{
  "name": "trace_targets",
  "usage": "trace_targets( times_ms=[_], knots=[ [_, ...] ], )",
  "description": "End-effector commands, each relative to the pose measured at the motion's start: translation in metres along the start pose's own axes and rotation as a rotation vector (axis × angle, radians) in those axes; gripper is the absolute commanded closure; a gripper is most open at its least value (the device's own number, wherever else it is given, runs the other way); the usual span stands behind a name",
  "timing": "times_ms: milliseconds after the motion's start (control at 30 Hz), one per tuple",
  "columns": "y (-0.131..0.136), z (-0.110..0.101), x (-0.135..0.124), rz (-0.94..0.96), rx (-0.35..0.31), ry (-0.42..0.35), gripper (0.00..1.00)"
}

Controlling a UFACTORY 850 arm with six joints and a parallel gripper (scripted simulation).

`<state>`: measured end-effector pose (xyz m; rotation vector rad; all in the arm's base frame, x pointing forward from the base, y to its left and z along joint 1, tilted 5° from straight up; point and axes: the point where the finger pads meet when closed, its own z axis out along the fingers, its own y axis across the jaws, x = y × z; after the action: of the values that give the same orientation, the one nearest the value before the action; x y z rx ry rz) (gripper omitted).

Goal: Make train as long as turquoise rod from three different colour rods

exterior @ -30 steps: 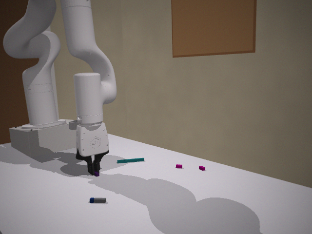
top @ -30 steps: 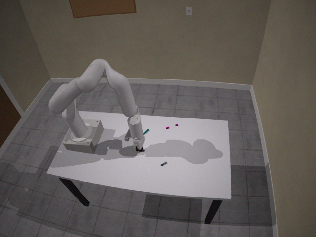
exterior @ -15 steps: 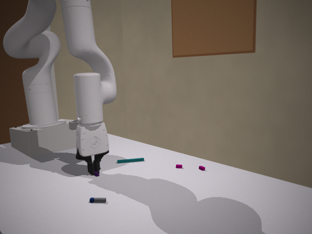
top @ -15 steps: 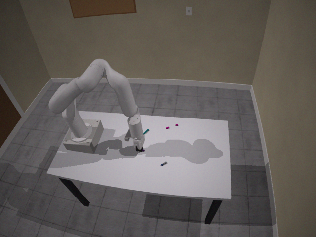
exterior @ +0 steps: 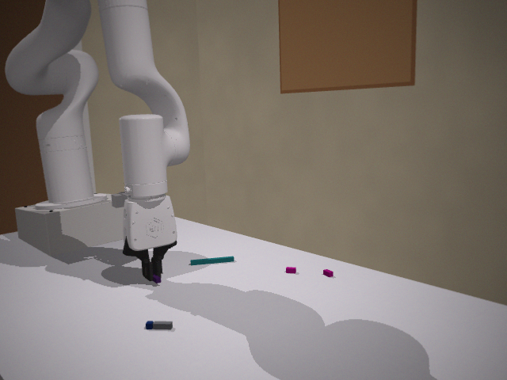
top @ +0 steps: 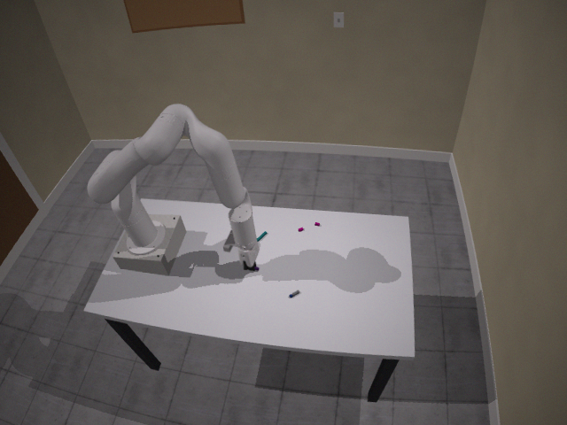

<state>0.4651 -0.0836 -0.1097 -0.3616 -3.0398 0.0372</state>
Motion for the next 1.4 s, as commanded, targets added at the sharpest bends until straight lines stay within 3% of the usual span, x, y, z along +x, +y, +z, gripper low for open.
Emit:
trace_targets(
  times_ms=[0, 100, 167, 400, 867, 1233, 1300, 1367],
  knots=[
    [0.000, -0.019, -0.001, 0.000, -0.001, -0.002, 0.96],
    [0.000, -0.044, -0.001, 0.000, -0.001, -0.002, 0.96],
    [0.000, -0.044, -0.001, 0.000, -0.001, -0.002, 0.96],
    [0.000, -0.089, -0.001, 0.000, -0.001, -0.002, 0.96],
    [0.000, -0.093, -0.003, -0.005, -0.001, -0.002, 0.96],
    [-0.010, -0.091, -0.100, -0.304, 0.006, -0.002, 0.96],
    [-0.010, -0.091, -0.100, -0.304, 0.006, -0.002, 0.96],
    [-0.014, -0.091, -0.130, -0.409, 0.006, -0.001, 0.96]
  ],
)
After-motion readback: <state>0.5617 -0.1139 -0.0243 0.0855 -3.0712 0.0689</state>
